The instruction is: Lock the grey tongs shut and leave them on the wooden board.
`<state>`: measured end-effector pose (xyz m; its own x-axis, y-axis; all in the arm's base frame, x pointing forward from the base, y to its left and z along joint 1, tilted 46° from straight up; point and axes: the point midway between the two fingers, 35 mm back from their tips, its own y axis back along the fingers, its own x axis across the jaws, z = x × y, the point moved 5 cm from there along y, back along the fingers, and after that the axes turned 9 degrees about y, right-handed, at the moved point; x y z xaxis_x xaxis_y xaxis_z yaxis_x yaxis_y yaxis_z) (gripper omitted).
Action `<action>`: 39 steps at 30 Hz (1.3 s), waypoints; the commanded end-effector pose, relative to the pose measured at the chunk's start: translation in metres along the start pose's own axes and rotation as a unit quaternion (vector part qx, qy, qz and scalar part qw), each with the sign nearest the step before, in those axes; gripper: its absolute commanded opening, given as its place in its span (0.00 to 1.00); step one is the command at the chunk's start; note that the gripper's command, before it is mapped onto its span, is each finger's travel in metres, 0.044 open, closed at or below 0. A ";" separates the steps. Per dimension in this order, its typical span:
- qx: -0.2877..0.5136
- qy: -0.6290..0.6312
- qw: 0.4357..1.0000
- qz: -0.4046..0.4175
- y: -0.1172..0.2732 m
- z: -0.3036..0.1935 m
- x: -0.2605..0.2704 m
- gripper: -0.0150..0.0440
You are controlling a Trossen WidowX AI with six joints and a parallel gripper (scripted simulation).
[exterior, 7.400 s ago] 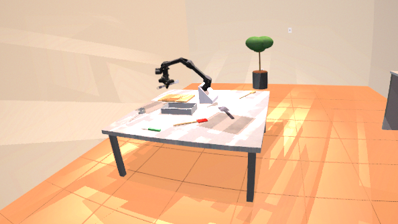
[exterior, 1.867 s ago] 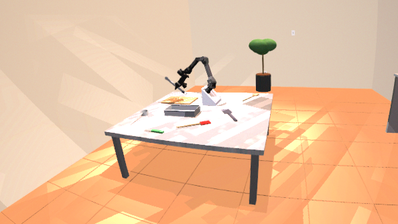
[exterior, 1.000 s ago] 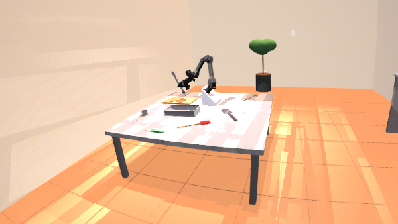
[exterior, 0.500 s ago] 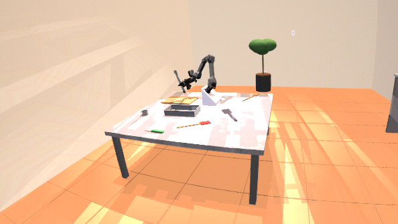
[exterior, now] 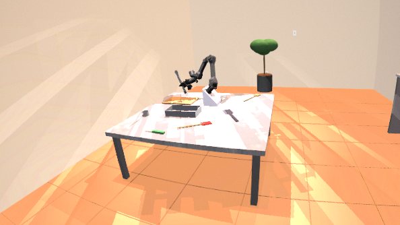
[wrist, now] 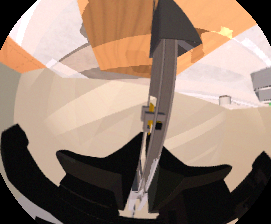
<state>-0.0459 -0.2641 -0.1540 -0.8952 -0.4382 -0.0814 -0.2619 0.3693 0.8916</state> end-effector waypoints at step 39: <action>-0.165 -0.024 0.985 -0.050 -0.053 -0.013 0.016 0.00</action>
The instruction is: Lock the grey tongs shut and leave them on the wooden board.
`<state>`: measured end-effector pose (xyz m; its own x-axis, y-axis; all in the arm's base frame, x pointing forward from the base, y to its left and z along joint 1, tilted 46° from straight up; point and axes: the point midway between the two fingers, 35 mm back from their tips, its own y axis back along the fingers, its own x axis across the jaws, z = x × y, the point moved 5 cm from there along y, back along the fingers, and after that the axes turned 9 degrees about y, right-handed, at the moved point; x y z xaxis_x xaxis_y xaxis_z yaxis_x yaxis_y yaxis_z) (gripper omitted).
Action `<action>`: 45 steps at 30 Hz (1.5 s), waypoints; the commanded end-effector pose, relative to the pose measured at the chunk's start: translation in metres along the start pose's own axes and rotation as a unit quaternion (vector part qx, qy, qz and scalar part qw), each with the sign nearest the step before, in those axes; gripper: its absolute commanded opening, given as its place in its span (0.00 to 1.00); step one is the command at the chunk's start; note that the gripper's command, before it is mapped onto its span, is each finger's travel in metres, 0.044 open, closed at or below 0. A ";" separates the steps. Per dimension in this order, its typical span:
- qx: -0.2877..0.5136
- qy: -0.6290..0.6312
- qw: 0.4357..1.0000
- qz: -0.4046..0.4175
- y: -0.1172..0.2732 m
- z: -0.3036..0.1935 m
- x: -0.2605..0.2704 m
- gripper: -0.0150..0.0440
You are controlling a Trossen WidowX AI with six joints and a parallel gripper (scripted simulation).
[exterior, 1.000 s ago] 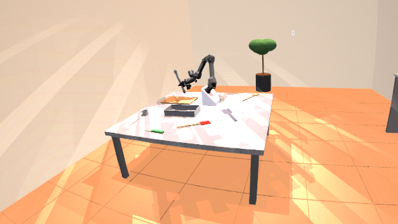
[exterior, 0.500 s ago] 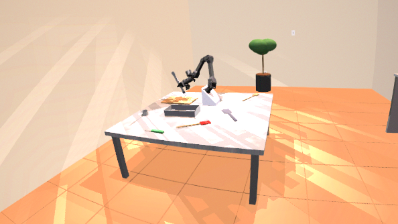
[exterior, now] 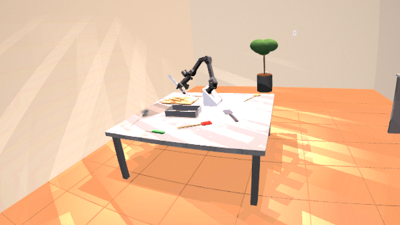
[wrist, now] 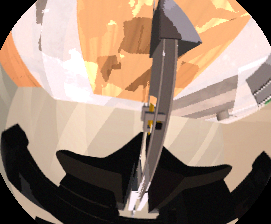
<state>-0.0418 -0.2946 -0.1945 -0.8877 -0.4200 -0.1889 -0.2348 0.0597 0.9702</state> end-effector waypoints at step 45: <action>-0.349 0.000 0.936 -0.036 -0.006 -0.051 -0.001 0.00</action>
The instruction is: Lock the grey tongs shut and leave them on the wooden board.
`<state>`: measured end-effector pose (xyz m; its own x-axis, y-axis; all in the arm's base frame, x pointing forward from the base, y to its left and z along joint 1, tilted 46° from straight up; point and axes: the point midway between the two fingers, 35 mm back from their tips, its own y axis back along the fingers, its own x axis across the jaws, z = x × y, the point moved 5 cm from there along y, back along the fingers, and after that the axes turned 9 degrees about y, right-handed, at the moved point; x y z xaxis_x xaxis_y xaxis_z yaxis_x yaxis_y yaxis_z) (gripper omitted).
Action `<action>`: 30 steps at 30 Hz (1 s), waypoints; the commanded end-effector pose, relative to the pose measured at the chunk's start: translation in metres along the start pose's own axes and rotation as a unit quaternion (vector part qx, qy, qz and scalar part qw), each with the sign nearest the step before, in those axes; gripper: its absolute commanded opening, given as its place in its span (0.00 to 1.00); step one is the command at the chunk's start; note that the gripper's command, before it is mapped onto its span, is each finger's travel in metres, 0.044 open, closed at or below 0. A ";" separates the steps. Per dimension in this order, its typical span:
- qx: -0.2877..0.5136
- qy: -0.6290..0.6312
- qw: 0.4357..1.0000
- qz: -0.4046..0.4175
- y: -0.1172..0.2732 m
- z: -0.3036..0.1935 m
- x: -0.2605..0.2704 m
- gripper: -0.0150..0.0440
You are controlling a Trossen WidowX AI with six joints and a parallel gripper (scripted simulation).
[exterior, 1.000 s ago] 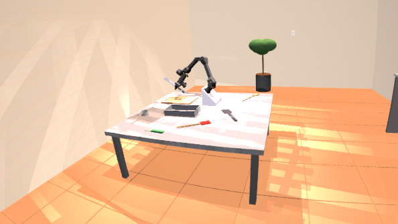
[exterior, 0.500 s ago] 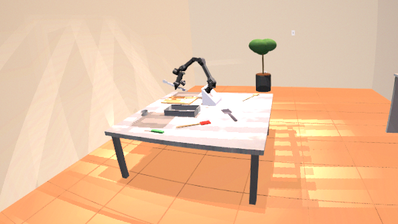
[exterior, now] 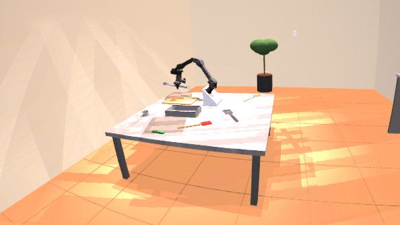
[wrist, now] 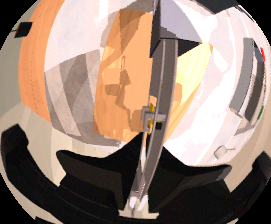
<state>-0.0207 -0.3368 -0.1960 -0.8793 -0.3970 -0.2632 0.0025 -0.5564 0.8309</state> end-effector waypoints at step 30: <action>-0.092 0.005 0.996 0.010 0.005 0.000 -0.007 0.00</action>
<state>-0.0140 -0.3395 -0.1867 -0.8739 -0.4136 -0.2556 0.1051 -0.6741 0.7311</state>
